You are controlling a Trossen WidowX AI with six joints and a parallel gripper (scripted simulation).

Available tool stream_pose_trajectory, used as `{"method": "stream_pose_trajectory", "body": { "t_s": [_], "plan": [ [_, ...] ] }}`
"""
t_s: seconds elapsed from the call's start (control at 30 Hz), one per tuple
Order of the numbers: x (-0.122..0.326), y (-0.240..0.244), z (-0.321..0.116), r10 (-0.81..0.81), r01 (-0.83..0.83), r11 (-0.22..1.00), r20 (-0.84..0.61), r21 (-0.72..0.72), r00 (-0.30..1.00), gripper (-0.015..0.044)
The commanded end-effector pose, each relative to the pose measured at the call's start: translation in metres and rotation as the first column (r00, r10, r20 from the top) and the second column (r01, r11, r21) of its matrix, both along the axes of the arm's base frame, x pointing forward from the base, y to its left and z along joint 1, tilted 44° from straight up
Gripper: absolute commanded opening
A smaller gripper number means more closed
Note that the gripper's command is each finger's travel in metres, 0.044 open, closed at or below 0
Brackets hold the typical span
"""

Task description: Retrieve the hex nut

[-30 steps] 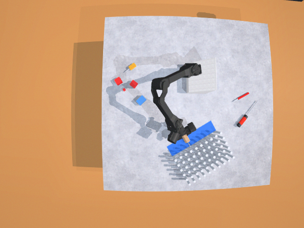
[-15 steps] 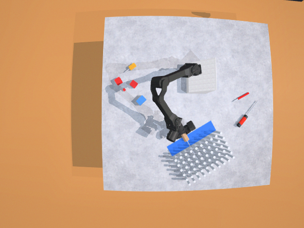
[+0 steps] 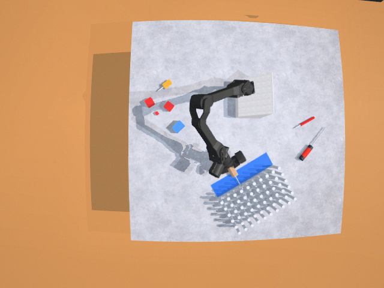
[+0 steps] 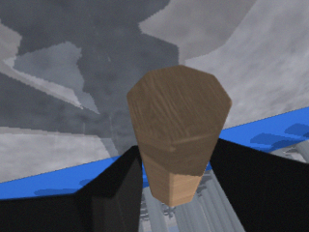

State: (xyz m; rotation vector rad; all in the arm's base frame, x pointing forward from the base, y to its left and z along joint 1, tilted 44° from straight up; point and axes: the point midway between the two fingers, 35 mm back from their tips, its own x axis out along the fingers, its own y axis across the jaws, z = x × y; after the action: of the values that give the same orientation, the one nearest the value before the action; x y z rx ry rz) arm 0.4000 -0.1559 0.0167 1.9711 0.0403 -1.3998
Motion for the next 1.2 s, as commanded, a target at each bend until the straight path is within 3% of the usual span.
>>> {"method": "stream_pose_trajectory", "body": {
  "t_s": [0.0,1.17],
  "plan": [
    [-0.002,0.000,0.001,0.006,-0.006,1.000,0.002,0.004,1.000,0.0000],
    [-0.025,-0.007,0.009,0.006,-0.006,1.000,0.001,0.004,1.000,0.0000]
  ]
}}
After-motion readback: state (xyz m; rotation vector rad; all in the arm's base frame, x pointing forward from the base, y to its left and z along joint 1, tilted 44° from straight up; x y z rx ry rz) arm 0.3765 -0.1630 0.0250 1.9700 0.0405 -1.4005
